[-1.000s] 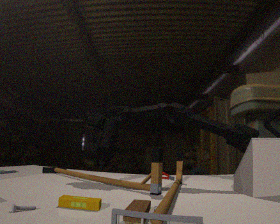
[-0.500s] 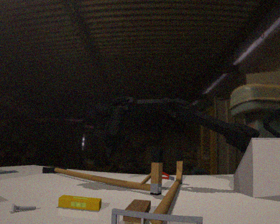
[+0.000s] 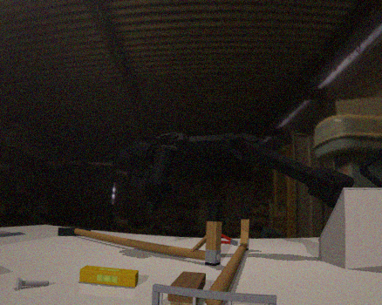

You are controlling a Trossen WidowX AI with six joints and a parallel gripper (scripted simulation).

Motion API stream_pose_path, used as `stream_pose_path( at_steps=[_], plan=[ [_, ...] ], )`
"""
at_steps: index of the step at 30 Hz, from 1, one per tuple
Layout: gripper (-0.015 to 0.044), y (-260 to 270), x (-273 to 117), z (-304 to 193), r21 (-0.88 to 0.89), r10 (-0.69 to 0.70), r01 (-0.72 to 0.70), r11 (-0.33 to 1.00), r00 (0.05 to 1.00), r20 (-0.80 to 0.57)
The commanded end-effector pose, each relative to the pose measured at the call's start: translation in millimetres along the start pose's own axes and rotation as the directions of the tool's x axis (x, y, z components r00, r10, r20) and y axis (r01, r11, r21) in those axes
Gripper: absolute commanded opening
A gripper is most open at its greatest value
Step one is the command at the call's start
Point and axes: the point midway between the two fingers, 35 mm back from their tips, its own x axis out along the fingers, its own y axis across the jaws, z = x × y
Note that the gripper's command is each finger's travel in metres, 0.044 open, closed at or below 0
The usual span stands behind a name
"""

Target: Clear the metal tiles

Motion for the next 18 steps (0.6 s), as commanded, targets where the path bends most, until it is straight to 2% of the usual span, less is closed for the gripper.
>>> stream_pose_path(
  at_steps=[1, 18],
  plan=[
    [0.0, 0, 10, -1, -0.009, 0.006, -0.006, 1.0, 1.0, -0.002],
    [0.0, 0, 53, -8, -0.041, 0.012, -0.012, 0.999, 1.0, -0.003]
  ],
)
